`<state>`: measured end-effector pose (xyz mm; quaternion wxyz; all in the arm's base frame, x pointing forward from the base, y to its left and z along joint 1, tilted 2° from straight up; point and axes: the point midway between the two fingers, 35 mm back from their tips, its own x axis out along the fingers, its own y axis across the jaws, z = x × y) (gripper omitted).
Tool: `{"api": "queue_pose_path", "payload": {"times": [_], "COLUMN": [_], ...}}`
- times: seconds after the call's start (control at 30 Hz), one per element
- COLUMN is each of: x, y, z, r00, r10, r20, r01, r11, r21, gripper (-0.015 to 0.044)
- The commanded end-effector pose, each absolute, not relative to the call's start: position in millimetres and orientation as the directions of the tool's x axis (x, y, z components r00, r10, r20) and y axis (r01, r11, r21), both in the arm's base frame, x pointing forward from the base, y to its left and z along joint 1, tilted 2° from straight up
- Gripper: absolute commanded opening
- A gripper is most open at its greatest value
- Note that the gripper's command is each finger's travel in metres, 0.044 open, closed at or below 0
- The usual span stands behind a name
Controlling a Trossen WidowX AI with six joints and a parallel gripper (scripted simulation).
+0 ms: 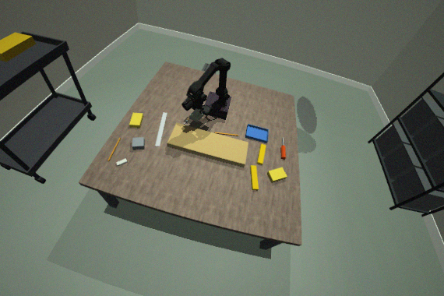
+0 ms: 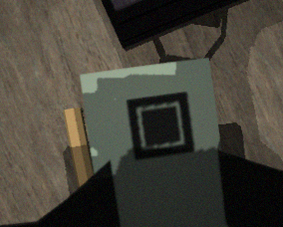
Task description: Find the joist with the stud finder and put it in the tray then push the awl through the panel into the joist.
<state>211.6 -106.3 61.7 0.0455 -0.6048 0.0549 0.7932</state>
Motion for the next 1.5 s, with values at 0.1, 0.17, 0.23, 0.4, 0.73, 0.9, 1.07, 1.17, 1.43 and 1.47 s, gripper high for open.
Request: {"api": "queue_pose_path", "payload": {"times": [0.1, 0.17, 0.23, 0.4, 0.73, 0.9, 1.07, 1.17, 1.43, 1.47], "x": [210.4, 211.8, 214.5, 223.3, 241.1, 250.1, 259.0, 264.4, 278.7, 280.5], "y": [-104.9, -105.2, -105.9, -108.0, -112.3, -114.5, -116.7, -118.1, -121.6, -122.1], "z": [82.4, 82.4, 82.3, 82.4, 82.8, 83.2, 83.8, 84.2, 85.4, 85.6], "r00": [-0.256, -0.251, -0.243, -0.216, -0.161, -0.133, -0.105, -0.088, -0.043, -0.038], "r10": [0.004, 0.004, 0.004, 0.004, 0.004, 0.004, 0.004, 0.004, 0.004, 0.004], "r20": [-0.967, -0.968, -0.97, -0.976, -0.987, -0.991, -0.994, -0.996, -0.999, -0.999], "r01": [-0.137, -0.111, -0.062, 0.102, 0.428, 0.576, 0.709, 0.778, 0.921, 0.934], "r11": [-0.99, -0.994, -0.998, -0.994, -0.901, -0.813, -0.701, -0.624, -0.387, -0.355], "r21": [0.032, 0.025, 0.011, -0.027, -0.074, -0.081, -0.078, -0.072, -0.041, -0.037], "gripper": [0.0, 0.0, 0.0, 0.0, 0.0, 0.0, 0.0, 0.0, 0.0, 0.0]}}
